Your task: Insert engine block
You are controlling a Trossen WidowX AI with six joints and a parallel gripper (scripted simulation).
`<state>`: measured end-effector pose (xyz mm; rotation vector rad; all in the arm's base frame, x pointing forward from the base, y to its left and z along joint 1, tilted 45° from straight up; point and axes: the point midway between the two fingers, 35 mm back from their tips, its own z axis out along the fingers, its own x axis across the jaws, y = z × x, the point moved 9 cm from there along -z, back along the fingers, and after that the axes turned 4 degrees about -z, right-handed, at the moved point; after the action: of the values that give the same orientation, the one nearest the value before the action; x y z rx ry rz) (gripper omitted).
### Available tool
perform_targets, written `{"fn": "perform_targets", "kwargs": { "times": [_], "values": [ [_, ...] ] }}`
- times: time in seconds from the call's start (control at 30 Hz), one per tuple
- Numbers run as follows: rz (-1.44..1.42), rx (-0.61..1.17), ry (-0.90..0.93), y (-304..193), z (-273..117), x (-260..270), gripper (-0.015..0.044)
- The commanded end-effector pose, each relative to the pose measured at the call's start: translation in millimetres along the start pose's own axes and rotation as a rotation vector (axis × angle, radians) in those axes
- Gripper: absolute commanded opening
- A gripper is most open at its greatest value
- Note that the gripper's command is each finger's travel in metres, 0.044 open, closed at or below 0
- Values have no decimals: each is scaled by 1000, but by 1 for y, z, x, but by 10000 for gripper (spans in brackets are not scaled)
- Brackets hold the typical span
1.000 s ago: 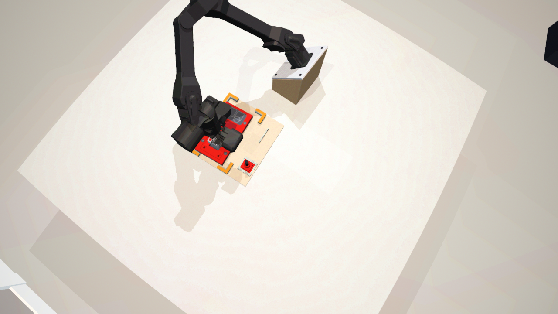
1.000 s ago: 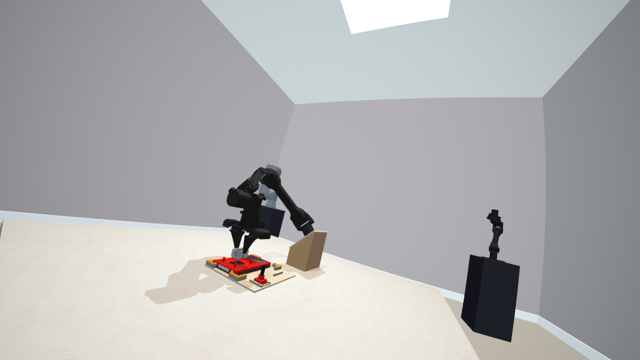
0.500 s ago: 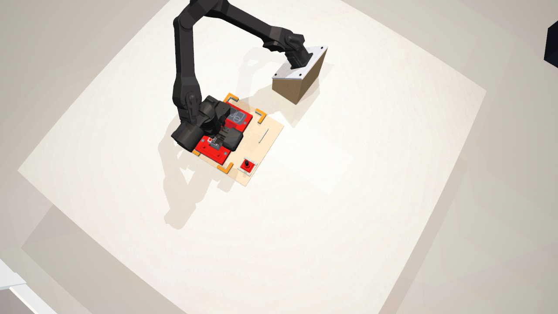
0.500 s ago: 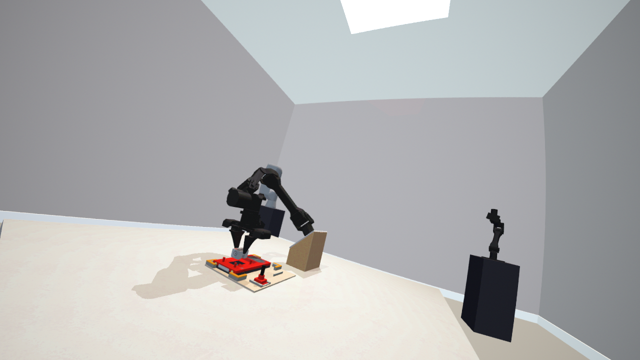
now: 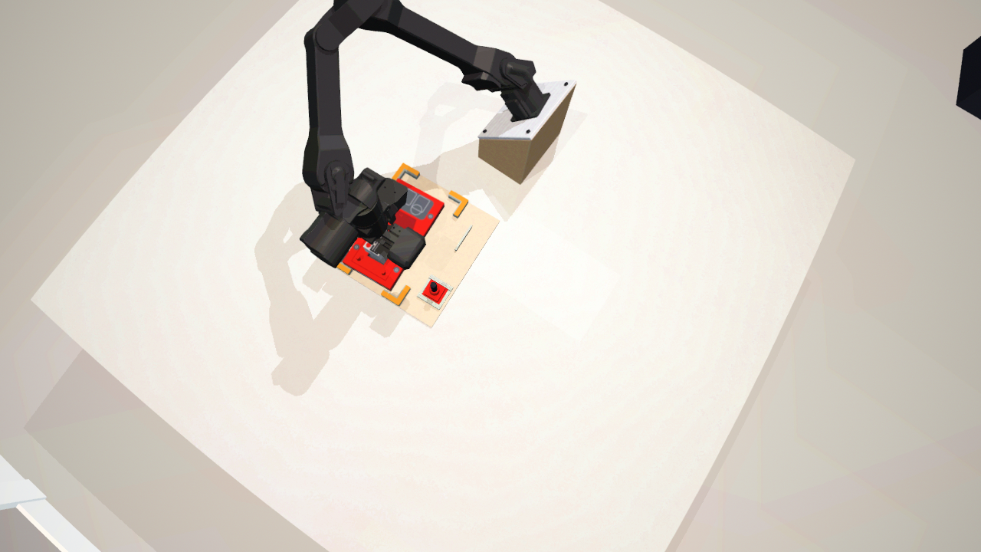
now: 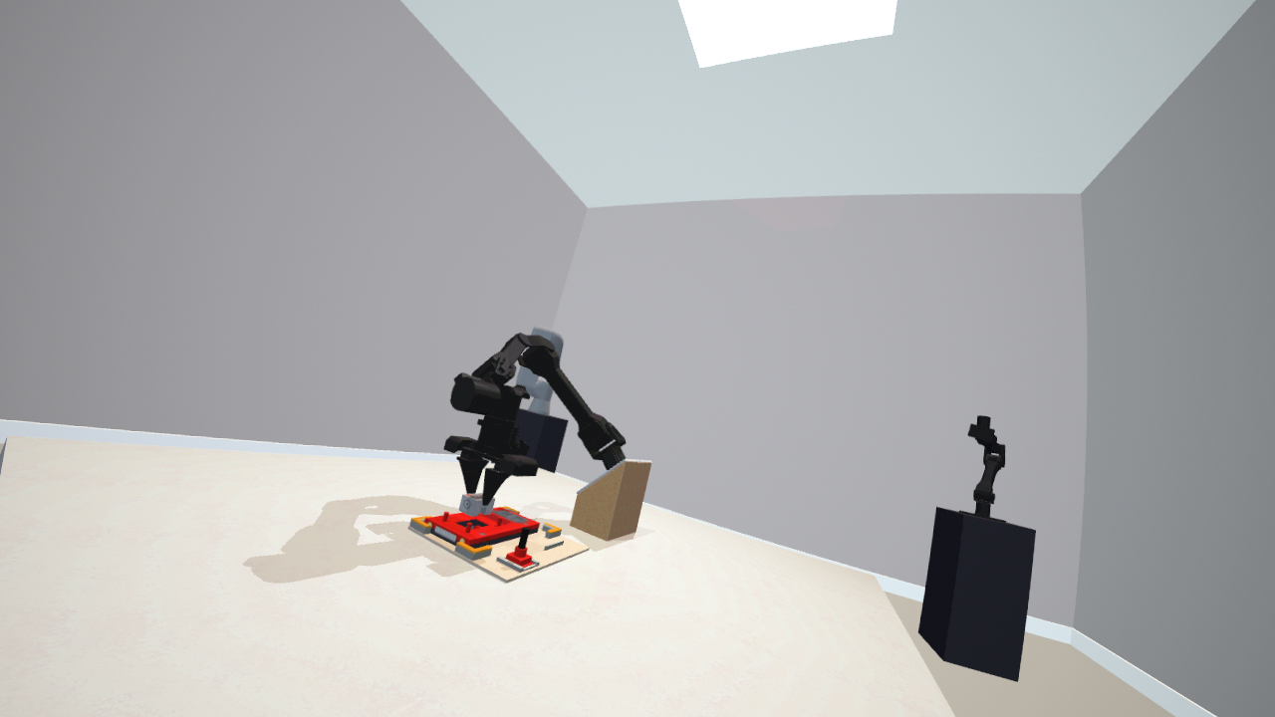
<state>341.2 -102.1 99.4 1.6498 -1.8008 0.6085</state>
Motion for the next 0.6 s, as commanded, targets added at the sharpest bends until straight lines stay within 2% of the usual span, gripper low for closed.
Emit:
{"fn": "perform_targets", "kwargs": {
  "times": [0.0, 0.57],
  "values": [
    [-7, -1, 4, 0, 0, 1, 159],
    [-105, 0, 4, 0, 1, 1, 159]
  ]
}}
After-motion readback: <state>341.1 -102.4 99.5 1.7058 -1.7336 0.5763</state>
